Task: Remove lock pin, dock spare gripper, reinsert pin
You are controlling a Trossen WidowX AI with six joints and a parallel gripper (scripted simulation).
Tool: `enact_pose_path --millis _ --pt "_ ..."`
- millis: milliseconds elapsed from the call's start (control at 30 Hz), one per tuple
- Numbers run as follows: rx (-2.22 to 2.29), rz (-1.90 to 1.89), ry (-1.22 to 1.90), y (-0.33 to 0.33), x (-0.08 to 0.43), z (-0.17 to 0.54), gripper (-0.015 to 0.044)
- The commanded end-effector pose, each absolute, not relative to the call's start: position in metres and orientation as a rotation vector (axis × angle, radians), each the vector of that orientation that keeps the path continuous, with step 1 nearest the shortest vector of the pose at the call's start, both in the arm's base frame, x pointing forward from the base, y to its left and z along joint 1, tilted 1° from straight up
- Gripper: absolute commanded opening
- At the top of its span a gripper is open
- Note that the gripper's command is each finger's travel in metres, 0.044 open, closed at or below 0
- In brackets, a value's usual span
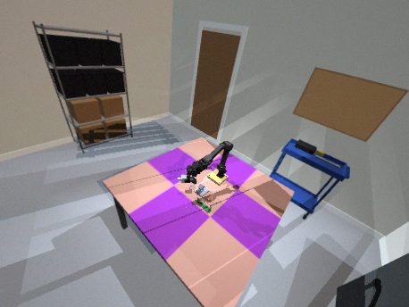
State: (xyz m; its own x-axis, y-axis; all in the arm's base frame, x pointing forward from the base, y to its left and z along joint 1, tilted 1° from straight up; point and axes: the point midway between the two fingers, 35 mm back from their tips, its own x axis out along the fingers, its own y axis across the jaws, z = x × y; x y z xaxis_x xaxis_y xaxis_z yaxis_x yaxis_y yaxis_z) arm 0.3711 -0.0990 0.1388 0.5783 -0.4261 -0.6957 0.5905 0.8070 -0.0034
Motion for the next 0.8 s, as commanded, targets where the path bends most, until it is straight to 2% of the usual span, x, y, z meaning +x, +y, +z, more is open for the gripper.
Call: enact_pose_path --millis 0,767 --pt "0.244 -0.605 0.718 -0.1 0.374 0.148 0.0" --pt "0.216 -0.564 0.796 -0.091 0.364 0.14 0.0"
